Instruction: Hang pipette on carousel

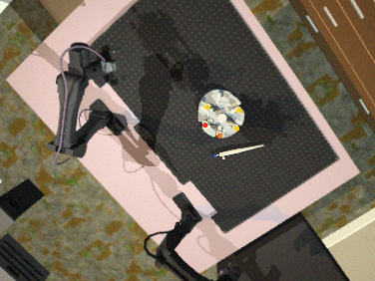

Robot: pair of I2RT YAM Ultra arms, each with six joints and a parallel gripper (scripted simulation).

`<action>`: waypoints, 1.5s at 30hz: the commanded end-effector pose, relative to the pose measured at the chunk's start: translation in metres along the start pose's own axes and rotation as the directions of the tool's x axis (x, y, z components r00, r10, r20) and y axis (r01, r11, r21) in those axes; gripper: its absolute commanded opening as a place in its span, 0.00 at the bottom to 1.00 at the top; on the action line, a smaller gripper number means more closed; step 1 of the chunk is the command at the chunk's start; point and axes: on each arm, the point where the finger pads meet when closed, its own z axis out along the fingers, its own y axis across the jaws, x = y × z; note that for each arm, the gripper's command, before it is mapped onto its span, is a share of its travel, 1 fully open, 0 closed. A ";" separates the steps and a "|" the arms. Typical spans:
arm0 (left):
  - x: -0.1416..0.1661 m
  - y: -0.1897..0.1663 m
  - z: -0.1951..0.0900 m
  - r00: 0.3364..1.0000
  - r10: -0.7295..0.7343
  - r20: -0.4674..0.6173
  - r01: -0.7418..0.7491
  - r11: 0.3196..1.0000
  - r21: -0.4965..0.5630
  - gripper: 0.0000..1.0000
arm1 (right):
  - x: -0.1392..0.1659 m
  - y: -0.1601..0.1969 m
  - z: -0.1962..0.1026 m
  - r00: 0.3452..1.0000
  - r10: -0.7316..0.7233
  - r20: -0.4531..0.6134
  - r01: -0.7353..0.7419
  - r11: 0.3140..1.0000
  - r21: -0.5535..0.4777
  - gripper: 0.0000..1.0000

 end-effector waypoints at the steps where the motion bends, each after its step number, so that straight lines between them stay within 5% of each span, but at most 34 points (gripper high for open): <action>1: -0.007 0.003 -0.004 0.999 0.016 0.029 -0.016 1.000 -0.008 1.00 | 0.004 0.012 -0.040 0.997 0.042 0.058 -0.036 0.995 -0.092 1.00; 11: -0.007 0.003 -0.004 0.999 0.016 0.029 -0.016 1.000 -0.008 1.00 | 0.022 0.022 -0.094 0.982 0.123 0.146 -0.086 0.967 -0.238 1.00; 24: -0.007 0.003 -0.004 0.999 0.016 0.029 -0.016 1.000 -0.008 1.00 | 0.030 0.095 -0.118 0.966 -0.154 0.206 0.228 0.885 -0.405 1.00; 39: -0.007 0.003 -0.004 0.999 0.016 0.029 -0.016 1.000 -0.008 1.00 | 0.039 0.204 -0.091 0.777 -0.501 0.381 0.623 0.529 -0.576 1.00; 41: -0.007 0.003 -0.004 0.999 0.016 0.029 -0.016 1.000 -0.008 1.00 | 0.039 0.204 -0.091 0.777 -0.501 0.381 0.623 0.529 -0.576 1.00; 45: -0.007 0.003 -0.004 0.999 0.016 0.029 -0.016 1.000 -0.008 1.00 | 0.043 0.231 -0.080 0.703 -0.547 0.455 0.697 0.400 -0.596 1.00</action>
